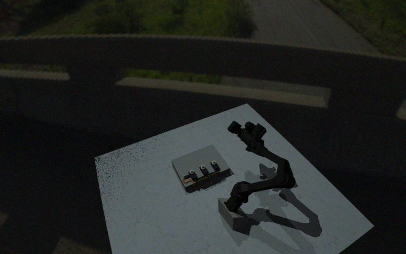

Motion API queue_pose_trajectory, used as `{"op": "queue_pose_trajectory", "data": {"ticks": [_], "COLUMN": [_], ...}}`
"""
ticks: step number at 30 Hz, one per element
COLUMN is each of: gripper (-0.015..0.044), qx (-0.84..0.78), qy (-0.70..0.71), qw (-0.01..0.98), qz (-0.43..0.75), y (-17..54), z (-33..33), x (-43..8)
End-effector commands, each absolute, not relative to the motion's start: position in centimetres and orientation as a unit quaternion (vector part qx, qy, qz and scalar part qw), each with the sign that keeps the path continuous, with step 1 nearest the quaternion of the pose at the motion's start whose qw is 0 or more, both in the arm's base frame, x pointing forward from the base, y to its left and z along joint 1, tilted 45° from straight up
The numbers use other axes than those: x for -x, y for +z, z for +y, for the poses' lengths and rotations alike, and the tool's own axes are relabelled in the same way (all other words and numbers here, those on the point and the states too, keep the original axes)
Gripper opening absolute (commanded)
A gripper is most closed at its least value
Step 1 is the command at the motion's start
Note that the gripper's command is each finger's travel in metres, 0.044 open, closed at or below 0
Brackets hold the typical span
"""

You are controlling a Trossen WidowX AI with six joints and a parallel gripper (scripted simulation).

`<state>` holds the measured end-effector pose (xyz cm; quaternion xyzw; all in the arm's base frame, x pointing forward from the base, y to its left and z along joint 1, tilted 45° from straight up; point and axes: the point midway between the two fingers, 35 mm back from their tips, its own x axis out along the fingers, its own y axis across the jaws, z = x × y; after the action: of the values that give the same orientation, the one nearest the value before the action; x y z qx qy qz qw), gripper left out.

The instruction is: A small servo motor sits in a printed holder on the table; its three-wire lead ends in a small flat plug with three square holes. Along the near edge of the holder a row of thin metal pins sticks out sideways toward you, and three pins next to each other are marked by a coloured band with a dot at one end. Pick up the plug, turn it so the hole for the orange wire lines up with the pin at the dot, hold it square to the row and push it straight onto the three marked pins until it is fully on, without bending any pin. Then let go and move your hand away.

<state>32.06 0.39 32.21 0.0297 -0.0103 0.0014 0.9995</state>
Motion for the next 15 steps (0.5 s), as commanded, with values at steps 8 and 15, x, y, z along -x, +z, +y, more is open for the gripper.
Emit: {"op": "queue_pose_trajectory", "data": {"ticks": [8, 15], "gripper": [0.0115, 0.0115], "qx": [-0.148, -0.224], "qy": [-0.015, -0.049], "qw": [0.983, 0.954], "qz": [0.109, 0.194], "y": [27.6, 23.8], "z": [2.1, 3.8], "x": [-35.5, -37.4]}}
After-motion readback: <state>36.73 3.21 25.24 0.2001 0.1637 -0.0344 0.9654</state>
